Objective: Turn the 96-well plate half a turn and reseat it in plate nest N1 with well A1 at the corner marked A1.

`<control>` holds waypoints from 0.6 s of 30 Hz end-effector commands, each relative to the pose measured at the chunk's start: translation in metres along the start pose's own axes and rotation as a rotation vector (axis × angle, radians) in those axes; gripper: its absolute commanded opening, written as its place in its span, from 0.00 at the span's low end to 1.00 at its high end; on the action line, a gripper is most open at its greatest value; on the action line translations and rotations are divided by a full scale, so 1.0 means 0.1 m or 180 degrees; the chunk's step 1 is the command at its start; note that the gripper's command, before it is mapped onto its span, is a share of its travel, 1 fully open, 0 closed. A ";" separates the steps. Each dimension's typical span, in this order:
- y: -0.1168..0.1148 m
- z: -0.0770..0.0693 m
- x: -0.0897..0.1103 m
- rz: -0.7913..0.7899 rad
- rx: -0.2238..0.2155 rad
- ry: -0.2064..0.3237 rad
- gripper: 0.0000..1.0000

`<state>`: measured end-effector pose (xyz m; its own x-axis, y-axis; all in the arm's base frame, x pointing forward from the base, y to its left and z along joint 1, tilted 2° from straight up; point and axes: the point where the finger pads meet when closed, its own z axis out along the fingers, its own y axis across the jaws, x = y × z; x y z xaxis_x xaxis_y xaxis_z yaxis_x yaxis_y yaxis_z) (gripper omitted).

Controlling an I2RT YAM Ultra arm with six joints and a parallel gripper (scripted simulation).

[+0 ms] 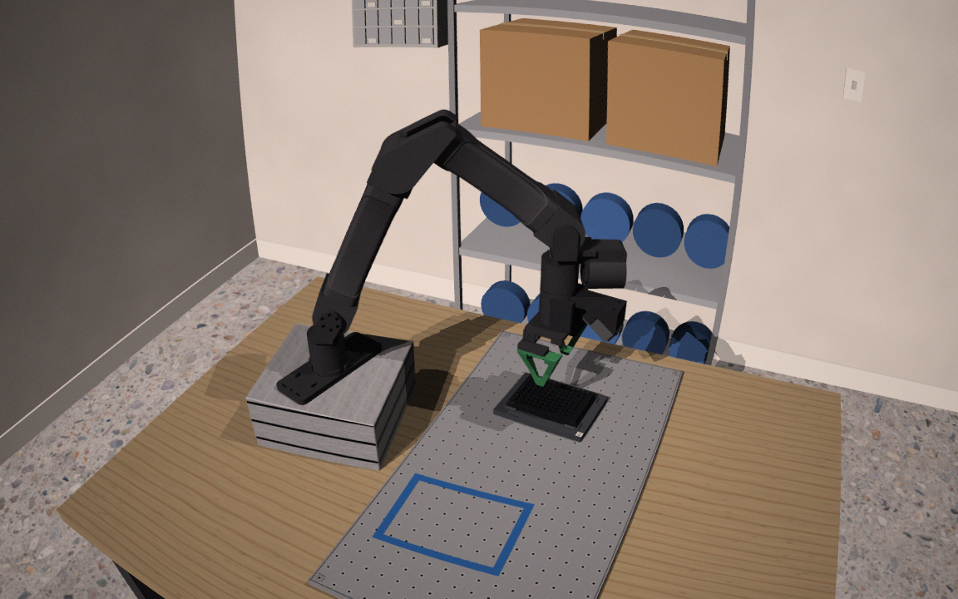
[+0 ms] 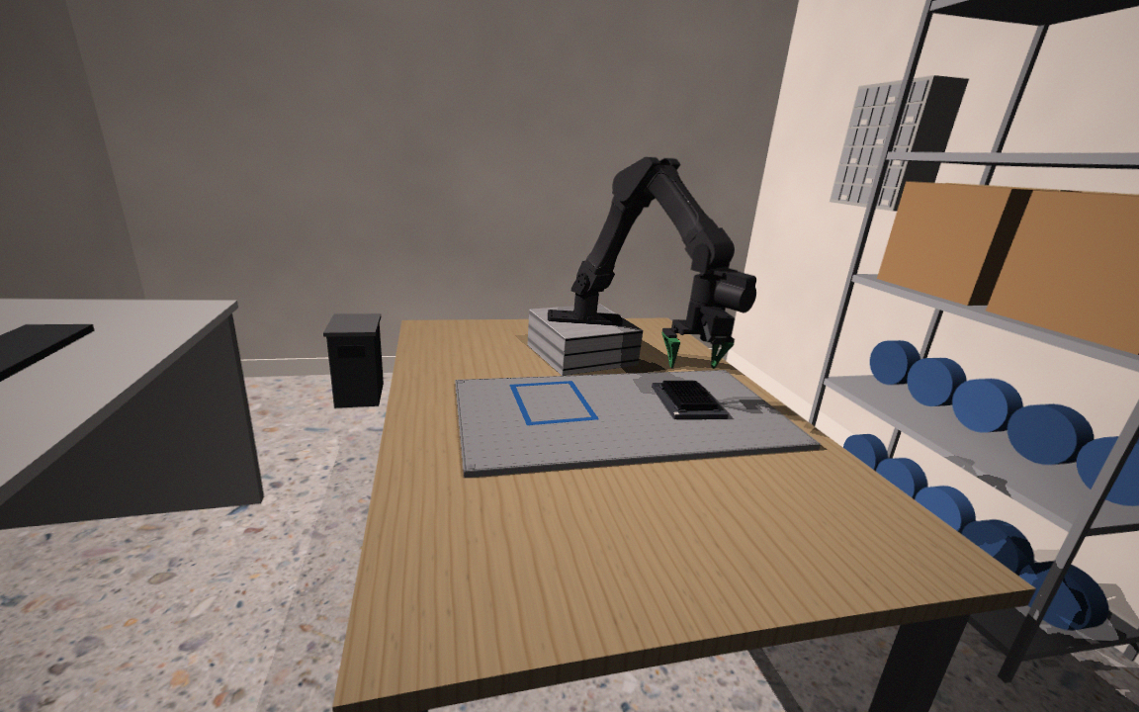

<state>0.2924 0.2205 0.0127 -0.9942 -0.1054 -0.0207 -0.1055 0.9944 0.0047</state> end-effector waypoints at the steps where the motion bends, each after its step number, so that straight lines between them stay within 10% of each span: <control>1: 0.03 -0.01 -0.05 -0.0002 -0.0038 -0.0068 1.00; 18: 0.03 0.24 -0.05 -0.0002 -0.0038 -0.0068 1.00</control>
<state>0.2917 0.2199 -0.0144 -0.9943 -0.1060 -0.0145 -0.1060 0.9944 0.0010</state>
